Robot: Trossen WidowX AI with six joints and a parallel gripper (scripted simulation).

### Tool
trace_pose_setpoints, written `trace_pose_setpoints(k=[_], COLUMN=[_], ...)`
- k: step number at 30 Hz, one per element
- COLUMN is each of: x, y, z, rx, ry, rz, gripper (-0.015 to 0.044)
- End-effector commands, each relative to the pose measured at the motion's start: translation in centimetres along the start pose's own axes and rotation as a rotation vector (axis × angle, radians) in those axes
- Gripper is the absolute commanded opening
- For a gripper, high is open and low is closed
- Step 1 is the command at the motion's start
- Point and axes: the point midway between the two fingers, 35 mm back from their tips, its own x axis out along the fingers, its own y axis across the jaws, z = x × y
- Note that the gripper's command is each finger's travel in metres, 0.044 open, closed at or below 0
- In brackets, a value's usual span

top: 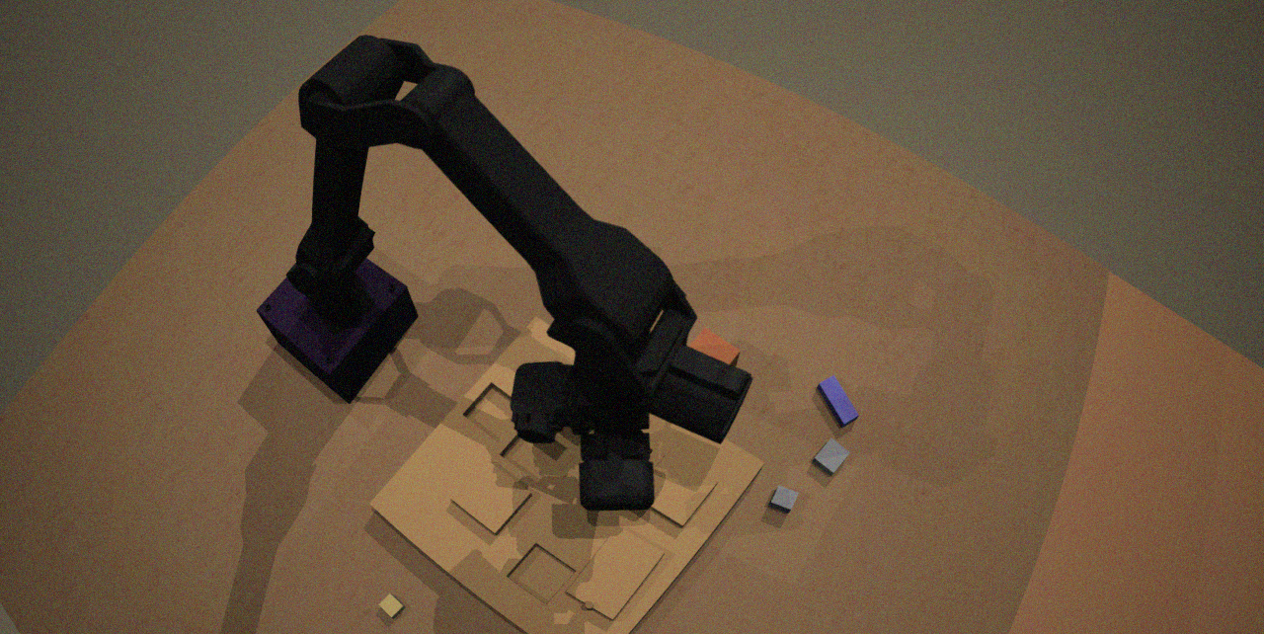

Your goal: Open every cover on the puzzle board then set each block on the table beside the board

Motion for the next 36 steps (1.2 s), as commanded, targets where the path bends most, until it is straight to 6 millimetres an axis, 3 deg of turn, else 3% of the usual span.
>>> trace_pose_setpoints(k=[1, 26, 36], x=[-0.9, -5.9, -5.9], y=[0.0, 0.1, 3.1], z=[-0.2, -0.1, 2.2], rx=[-0.003, -0.003, -0.003], ry=[0.010, 0.009, 0.005], rz=[0.002, 0.002, 0.009], gripper=[0.0080, 0.0080, 0.0080])
